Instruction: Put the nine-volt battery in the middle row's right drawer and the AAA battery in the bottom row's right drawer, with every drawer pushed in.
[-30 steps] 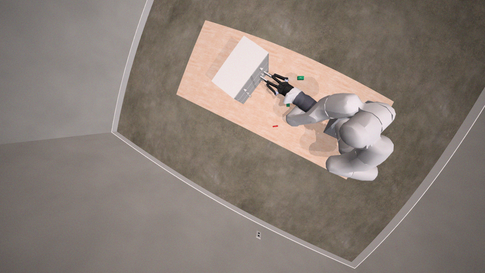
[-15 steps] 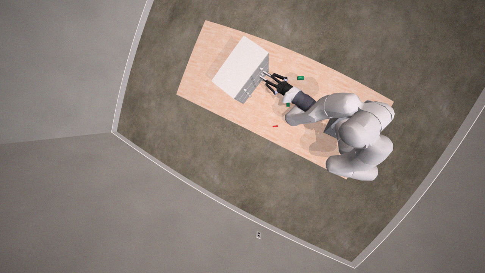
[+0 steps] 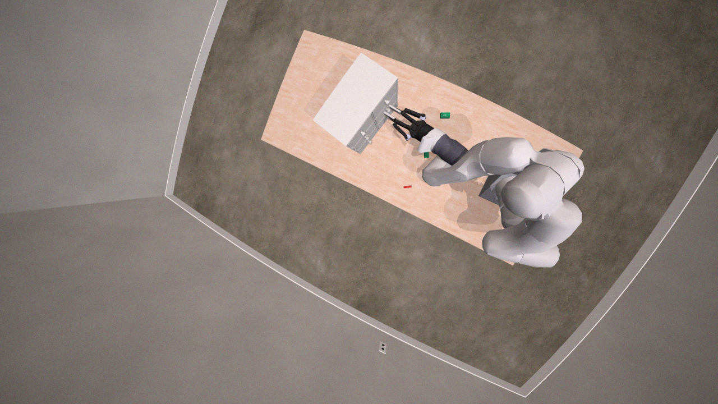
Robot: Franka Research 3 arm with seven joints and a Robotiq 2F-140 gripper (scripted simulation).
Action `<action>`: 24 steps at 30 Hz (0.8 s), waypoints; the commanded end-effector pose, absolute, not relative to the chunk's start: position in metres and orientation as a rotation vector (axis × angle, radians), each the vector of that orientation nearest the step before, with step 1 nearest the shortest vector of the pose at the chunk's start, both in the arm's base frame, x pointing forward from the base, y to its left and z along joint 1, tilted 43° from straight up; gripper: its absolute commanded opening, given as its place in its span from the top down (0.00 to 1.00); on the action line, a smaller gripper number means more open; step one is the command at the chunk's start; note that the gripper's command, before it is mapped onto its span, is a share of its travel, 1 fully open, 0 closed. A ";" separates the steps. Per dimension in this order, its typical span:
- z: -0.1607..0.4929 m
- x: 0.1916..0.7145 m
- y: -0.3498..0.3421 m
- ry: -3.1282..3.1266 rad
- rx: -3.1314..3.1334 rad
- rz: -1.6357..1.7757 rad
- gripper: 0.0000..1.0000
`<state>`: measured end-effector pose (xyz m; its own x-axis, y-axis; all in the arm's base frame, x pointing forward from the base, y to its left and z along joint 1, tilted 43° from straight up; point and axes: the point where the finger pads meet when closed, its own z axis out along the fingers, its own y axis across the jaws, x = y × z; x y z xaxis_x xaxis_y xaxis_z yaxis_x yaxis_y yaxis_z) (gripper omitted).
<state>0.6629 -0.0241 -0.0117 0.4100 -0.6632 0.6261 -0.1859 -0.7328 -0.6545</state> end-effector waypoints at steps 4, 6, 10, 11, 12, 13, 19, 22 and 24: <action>-0.012 0.664 -0.023 0.726 -2.178 -1.285 0.92; -0.012 0.664 -0.023 0.726 -2.178 -1.285 0.92; -0.012 0.664 -0.023 0.726 -2.178 -1.285 0.92; -0.012 0.664 -0.023 0.726 -2.178 -1.285 0.92; -0.012 0.664 -0.023 0.726 -2.178 -1.285 0.92; -0.012 0.664 -0.023 0.726 -2.178 -1.285 0.92; -0.012 0.664 -0.023 0.726 -2.178 -1.285 0.92; -0.012 0.664 -0.023 0.726 -2.178 -1.285 0.92; -0.012 0.664 -0.023 0.726 -2.178 -1.285 0.92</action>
